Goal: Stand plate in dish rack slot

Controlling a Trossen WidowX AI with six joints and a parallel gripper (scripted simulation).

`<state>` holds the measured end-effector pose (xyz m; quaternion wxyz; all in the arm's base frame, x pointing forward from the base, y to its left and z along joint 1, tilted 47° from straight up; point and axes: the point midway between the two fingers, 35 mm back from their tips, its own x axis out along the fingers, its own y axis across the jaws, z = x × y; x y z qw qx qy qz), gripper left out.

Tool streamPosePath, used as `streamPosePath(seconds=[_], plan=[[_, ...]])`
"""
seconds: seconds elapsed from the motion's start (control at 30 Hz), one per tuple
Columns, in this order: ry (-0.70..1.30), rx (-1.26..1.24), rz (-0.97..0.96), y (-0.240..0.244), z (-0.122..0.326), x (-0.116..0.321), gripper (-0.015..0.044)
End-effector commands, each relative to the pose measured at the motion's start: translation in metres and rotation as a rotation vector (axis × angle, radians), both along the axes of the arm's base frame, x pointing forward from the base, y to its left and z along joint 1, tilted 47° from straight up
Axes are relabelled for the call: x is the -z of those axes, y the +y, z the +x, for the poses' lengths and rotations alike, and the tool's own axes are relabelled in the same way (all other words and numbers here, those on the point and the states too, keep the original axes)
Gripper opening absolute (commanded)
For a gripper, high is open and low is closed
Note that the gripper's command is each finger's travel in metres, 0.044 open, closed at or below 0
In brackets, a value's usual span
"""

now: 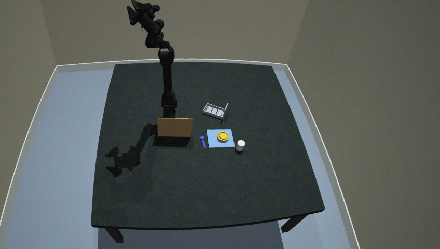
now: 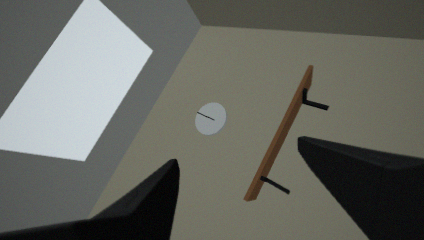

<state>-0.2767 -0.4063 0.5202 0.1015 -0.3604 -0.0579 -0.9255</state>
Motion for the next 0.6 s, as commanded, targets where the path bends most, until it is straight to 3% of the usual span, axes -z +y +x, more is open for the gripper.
streamPosePath(seconds=[0.0, 0.57], plan=[[-0.009, -0.062, 0.133, -0.038, 0.013, 0.019, 0.0400], [-0.019, -0.361, 0.615, -0.154, 0.099, 0.101, 0.0400]])
